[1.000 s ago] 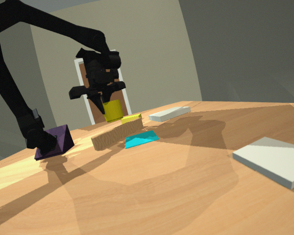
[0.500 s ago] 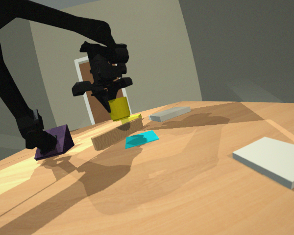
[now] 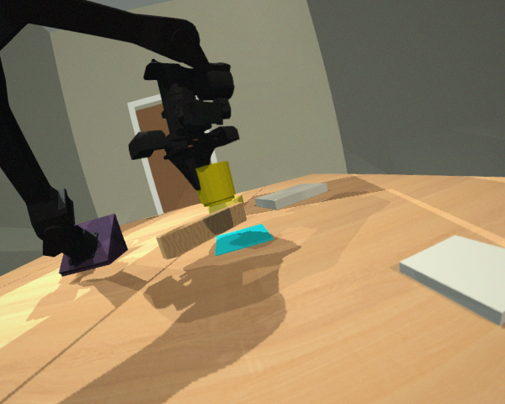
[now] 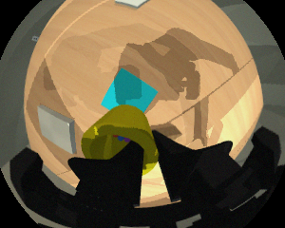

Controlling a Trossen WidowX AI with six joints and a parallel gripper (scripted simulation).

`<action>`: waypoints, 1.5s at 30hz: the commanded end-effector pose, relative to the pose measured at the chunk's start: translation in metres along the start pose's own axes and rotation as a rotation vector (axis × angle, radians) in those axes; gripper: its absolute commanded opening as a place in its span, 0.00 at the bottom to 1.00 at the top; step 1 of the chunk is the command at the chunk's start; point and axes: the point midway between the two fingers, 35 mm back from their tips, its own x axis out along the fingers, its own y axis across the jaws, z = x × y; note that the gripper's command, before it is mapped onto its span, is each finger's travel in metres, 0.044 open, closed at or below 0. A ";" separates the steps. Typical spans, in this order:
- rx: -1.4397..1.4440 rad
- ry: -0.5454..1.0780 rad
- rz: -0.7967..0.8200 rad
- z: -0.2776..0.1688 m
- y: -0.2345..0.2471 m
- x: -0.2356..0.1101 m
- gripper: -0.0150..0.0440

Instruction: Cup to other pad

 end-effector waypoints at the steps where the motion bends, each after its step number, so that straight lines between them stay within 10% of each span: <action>1: 0.000 -0.005 0.003 0.011 0.001 -0.002 0.25; 45: 0.002 -0.007 0.003 0.029 0.002 0.033 0.25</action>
